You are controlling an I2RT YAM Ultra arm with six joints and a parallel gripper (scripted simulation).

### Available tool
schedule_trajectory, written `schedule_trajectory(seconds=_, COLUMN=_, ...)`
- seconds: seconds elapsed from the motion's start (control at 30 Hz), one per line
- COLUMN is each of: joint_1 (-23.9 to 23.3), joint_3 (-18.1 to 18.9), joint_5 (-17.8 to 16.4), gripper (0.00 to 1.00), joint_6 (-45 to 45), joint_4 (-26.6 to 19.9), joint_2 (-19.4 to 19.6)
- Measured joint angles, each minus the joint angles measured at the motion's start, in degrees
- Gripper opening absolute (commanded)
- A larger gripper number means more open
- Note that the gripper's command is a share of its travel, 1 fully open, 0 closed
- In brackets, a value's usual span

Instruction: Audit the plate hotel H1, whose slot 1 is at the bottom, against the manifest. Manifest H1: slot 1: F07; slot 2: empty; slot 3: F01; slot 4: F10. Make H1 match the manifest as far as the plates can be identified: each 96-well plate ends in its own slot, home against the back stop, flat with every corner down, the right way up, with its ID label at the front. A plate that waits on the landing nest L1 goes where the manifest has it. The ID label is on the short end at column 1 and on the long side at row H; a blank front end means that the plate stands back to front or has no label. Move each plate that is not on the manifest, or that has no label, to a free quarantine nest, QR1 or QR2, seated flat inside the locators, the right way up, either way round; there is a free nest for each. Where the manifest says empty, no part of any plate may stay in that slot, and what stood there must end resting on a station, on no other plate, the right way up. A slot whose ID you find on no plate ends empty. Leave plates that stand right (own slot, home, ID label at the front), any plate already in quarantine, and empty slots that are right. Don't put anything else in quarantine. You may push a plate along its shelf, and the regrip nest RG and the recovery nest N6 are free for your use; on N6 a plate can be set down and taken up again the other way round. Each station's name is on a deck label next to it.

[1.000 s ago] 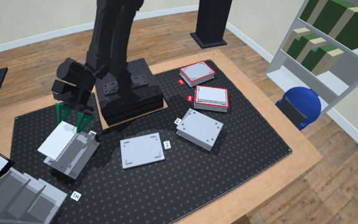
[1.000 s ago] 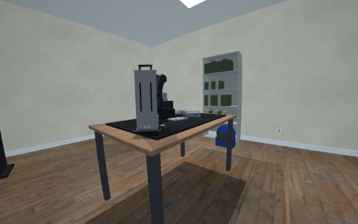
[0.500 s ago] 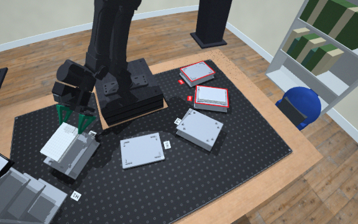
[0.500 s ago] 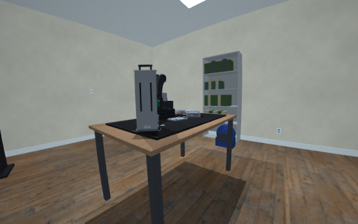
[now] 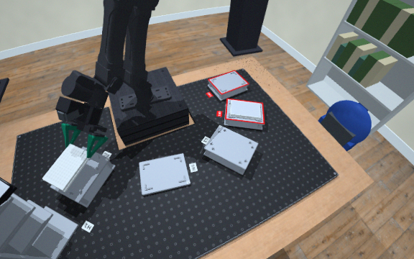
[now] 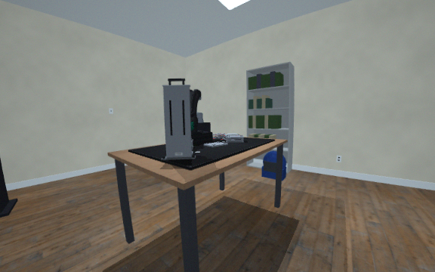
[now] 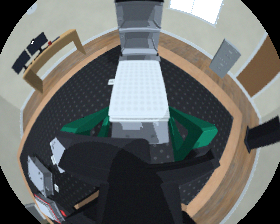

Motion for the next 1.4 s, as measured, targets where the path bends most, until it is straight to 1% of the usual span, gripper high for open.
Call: schedule_trajectory(seconds=1.4, joint_1=3.5, joint_3=7.4, joint_5=3.1, gripper=0.86, joint_6=1.8, joint_4=3.5, joint_2=10.4)
